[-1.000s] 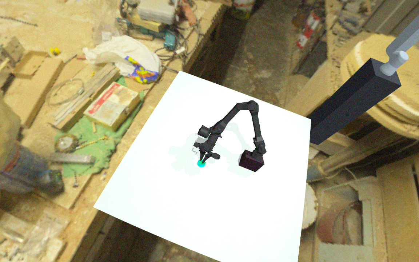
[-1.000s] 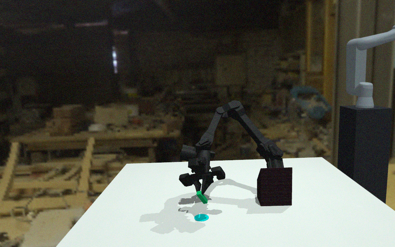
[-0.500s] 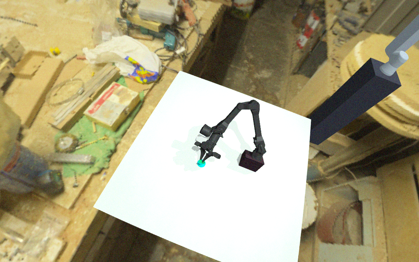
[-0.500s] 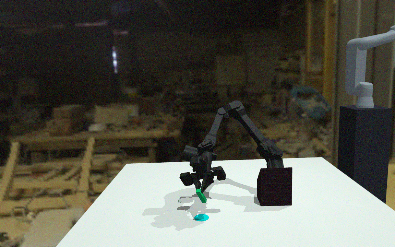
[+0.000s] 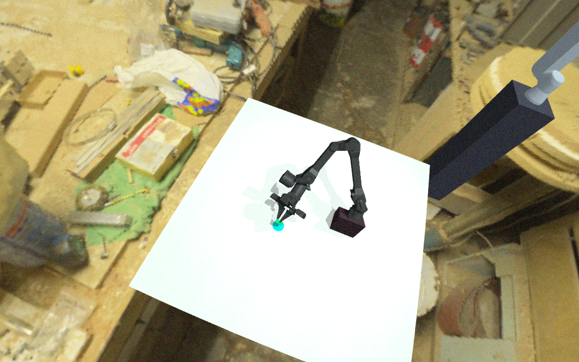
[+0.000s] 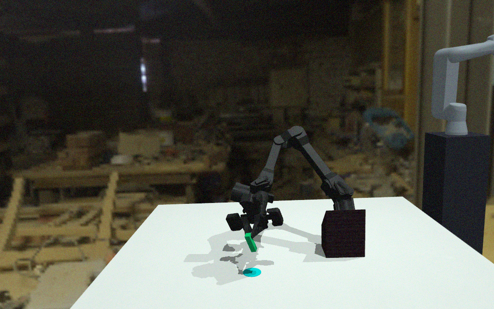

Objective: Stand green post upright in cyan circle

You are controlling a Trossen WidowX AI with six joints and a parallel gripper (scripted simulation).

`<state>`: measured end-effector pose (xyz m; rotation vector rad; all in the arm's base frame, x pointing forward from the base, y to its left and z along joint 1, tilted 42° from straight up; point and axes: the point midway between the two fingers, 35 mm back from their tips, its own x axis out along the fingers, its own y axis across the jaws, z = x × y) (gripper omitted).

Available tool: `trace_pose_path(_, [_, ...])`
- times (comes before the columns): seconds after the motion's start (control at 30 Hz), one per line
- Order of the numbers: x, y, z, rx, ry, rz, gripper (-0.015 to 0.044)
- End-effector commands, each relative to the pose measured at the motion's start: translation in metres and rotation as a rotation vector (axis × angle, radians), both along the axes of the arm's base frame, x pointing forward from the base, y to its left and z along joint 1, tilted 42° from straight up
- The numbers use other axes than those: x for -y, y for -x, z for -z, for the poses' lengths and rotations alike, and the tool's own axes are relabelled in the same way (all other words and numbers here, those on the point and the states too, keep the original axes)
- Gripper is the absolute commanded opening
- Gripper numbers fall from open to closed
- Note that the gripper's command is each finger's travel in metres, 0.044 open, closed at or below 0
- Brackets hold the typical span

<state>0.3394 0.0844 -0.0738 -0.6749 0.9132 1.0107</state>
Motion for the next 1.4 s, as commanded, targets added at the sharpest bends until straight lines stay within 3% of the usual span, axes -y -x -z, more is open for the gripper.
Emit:
trace_pose_path(0.0, [0.0, 0.0, -0.004, 0.029, -0.028, -0.014, 0.0023])
trace_pose_path(1.37, [0.008, 0.011, -0.035, 0.289, -0.208, -0.114, 0.0023])
